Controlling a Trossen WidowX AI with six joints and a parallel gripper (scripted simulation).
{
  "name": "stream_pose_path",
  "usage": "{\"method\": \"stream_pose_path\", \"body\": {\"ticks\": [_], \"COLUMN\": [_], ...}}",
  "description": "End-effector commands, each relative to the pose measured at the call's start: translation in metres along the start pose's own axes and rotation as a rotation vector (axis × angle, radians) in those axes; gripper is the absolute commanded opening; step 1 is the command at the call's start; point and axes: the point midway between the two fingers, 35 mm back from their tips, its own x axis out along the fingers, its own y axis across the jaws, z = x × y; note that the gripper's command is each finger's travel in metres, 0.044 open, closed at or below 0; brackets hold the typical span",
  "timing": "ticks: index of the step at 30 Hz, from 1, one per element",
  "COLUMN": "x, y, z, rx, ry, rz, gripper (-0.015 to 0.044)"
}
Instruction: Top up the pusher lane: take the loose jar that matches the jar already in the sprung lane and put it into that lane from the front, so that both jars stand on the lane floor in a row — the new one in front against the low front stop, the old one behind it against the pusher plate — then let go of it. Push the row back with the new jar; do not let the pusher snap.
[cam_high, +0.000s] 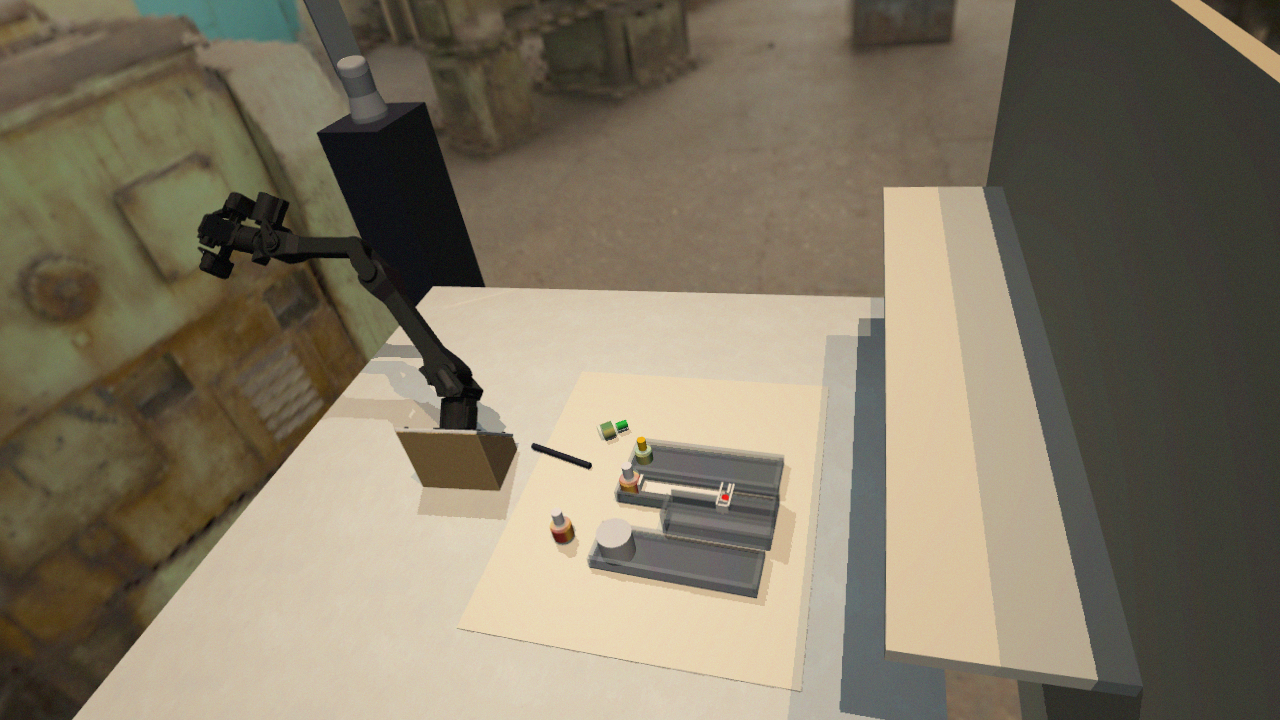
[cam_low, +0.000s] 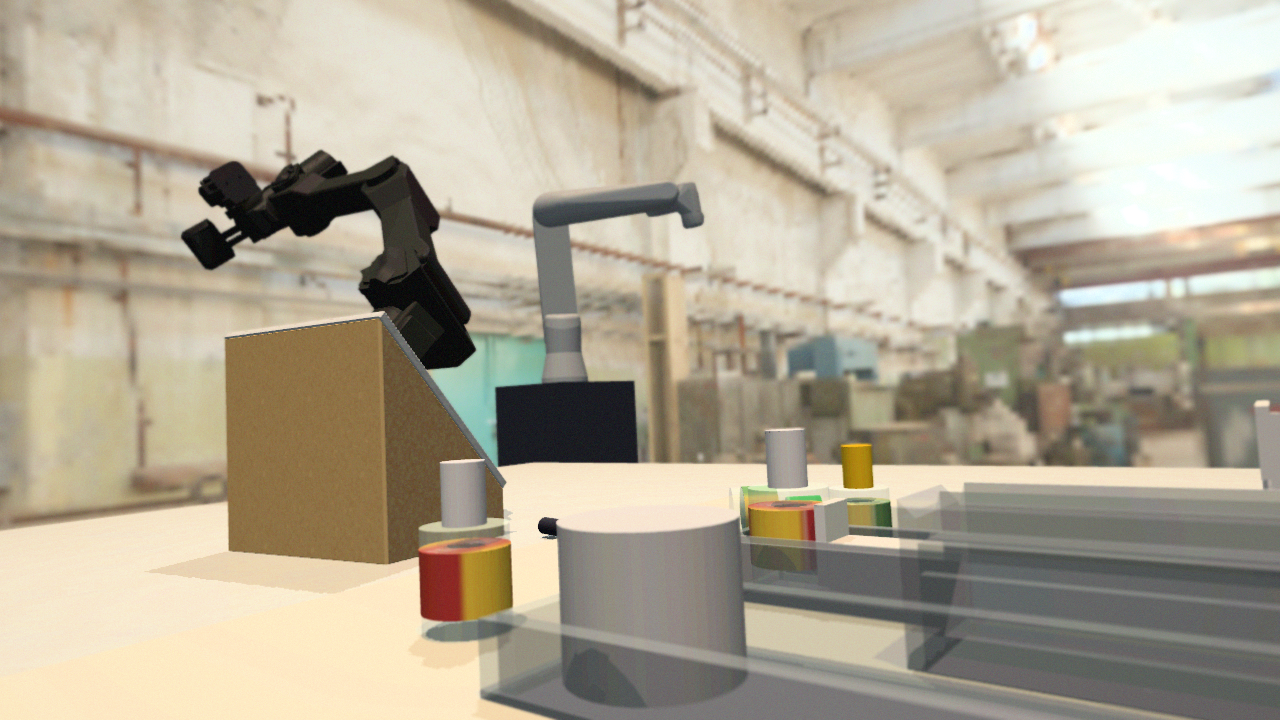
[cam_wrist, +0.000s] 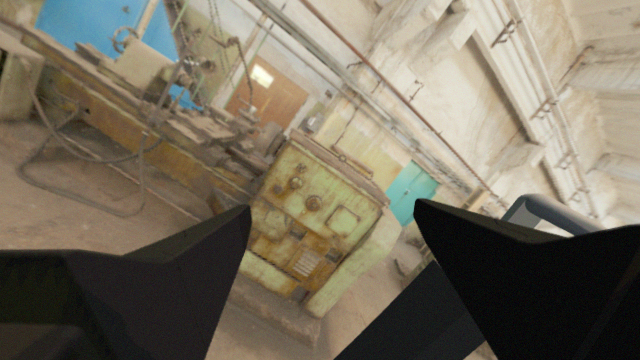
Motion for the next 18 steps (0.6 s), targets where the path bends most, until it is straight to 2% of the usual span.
{"method": "stream_pose_path", "body": {"ticks": [1, 2, 10, 18], "x": [0.000, -0.001, -0.029, -0.089], "y": [0.002, 0.007, 0.077, 0.142], "z": [0.002, 0.009, 0.113, 0.222], "rx": [0.001, 0.005, 0.049, 0.083], "ry": [-0.004, -0.017, -0.204, -0.407], "rz": [0.005, 0.019, 0.228, 0.443], "gripper": [0.0426, 0.0440, 0.0440, 0.0440]}}
